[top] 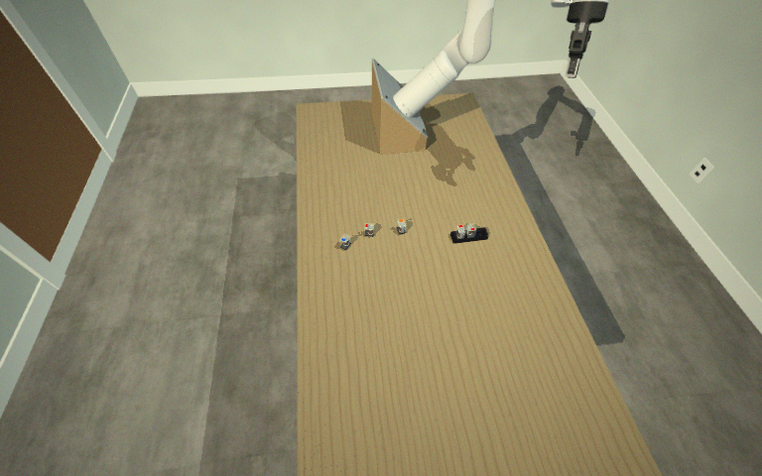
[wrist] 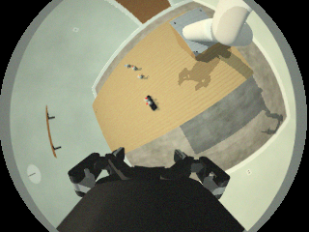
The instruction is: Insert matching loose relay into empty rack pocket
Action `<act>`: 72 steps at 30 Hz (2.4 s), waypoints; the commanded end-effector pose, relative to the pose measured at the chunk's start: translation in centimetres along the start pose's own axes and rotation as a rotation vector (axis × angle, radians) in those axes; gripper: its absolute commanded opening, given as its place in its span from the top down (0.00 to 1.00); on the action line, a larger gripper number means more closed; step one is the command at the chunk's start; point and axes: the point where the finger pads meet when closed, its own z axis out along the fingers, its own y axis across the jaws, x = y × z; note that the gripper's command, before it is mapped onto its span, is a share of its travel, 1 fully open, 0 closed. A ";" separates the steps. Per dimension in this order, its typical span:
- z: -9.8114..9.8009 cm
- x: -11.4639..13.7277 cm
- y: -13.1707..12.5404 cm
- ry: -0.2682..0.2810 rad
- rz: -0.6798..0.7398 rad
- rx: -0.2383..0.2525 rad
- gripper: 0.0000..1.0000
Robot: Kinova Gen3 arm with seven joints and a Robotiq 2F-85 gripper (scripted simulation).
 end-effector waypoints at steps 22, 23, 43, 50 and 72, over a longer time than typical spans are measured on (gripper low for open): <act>1.7 -0.9 -1.4 -0.033 -0.056 -0.053 0.00; 1.7 -0.9 -1.4 -0.033 -0.056 -0.053 0.00; 3.5 -1.1 -2.5 -0.046 -0.094 -0.093 0.00; 3.5 -1.1 -2.5 -0.045 -0.095 -0.093 0.00; 5.6 -1.1 -3.4 -0.054 -0.134 -0.133 0.00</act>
